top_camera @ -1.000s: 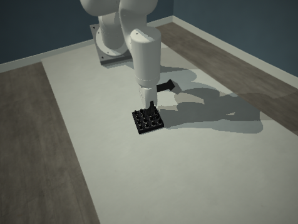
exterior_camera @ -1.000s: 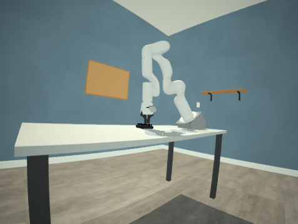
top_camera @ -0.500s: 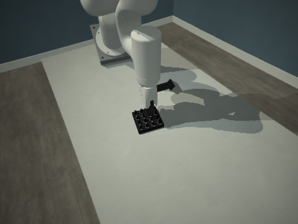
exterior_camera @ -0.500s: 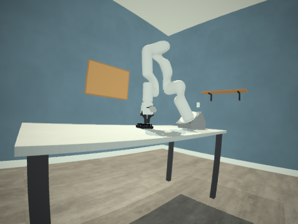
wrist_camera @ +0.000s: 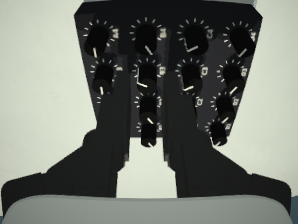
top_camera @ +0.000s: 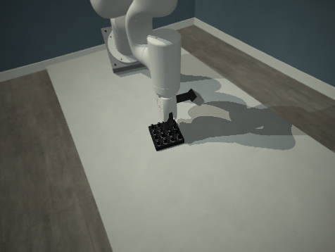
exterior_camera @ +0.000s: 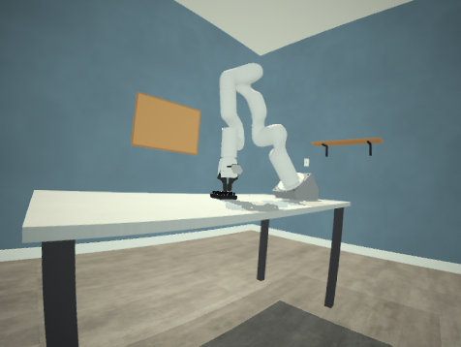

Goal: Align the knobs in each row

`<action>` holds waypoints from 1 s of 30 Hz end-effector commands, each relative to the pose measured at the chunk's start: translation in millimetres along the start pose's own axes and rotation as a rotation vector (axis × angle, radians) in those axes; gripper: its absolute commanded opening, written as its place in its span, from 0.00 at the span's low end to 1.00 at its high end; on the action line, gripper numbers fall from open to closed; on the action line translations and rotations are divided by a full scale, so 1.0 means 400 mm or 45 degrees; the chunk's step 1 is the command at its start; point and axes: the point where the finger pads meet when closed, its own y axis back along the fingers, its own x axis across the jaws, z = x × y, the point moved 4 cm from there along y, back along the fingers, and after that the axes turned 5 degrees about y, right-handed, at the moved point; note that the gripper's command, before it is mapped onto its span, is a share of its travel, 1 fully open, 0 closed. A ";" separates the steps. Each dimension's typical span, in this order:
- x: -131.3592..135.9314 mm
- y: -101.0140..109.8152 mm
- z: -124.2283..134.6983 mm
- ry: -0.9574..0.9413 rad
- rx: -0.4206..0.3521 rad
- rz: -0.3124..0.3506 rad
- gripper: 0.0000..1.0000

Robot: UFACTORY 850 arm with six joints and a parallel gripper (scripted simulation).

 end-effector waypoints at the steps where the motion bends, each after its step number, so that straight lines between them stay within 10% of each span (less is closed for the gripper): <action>1: -0.002 -0.003 0.001 -0.001 0.011 0.032 0.19; 30: -0.001 -0.030 0.001 -0.001 0.011 0.032 0.19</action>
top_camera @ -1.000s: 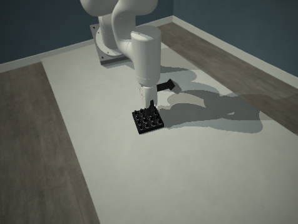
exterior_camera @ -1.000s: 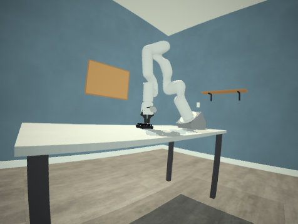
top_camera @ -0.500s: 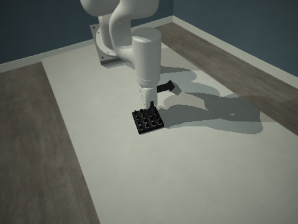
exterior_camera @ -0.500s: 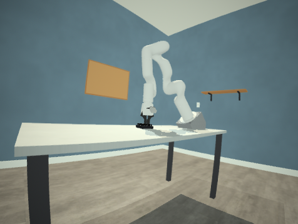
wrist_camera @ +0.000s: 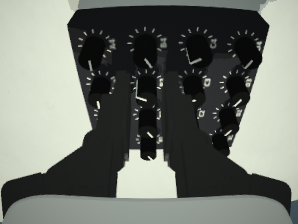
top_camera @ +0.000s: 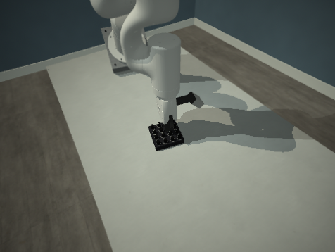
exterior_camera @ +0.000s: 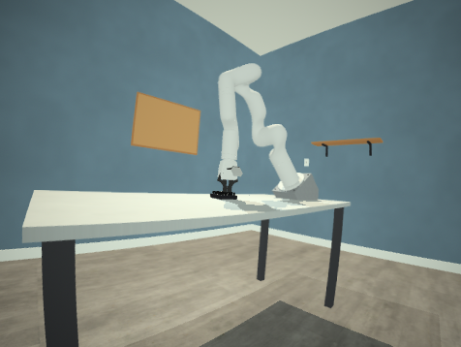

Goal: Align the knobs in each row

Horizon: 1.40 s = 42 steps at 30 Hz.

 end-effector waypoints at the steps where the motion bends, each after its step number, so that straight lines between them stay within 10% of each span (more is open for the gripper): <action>1: 0.000 -0.001 0.001 -0.001 0.013 0.015 0.19; 42: 0.000 -0.001 0.001 -0.001 0.013 0.015 0.08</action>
